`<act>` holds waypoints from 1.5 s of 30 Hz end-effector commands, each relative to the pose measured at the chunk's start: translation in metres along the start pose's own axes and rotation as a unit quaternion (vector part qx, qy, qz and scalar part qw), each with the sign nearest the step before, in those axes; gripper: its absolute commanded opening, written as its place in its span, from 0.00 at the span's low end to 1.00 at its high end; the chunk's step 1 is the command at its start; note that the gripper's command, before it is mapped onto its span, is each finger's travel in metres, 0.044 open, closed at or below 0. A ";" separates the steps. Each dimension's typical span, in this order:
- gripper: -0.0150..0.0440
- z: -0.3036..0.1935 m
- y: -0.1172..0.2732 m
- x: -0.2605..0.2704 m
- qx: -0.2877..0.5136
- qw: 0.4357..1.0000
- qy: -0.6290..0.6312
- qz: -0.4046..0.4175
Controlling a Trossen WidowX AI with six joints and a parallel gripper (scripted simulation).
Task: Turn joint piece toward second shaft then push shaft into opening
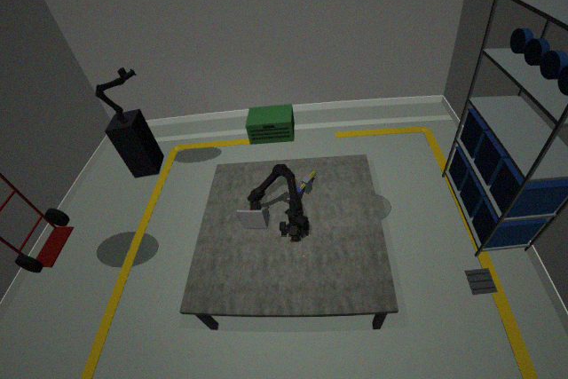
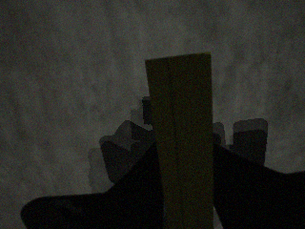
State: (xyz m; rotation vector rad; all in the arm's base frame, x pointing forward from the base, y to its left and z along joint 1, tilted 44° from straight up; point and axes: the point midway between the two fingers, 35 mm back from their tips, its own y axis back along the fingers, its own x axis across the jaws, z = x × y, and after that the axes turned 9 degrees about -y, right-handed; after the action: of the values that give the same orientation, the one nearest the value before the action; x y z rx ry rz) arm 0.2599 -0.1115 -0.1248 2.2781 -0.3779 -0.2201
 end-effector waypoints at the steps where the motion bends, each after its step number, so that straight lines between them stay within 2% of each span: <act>1: 0.25 -0.015 -0.003 -0.003 0.016 1.000 0.001 -0.005; 25: 0.25 -0.038 -0.003 -0.006 0.017 1.000 0.001 -0.005; 45: 0.25 -0.034 0.000 -0.006 0.009 1.000 0.000 -0.005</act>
State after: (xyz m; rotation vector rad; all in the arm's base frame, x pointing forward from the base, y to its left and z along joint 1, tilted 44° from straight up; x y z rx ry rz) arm 0.2635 -0.0859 -0.1025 2.2983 -0.3687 -0.2225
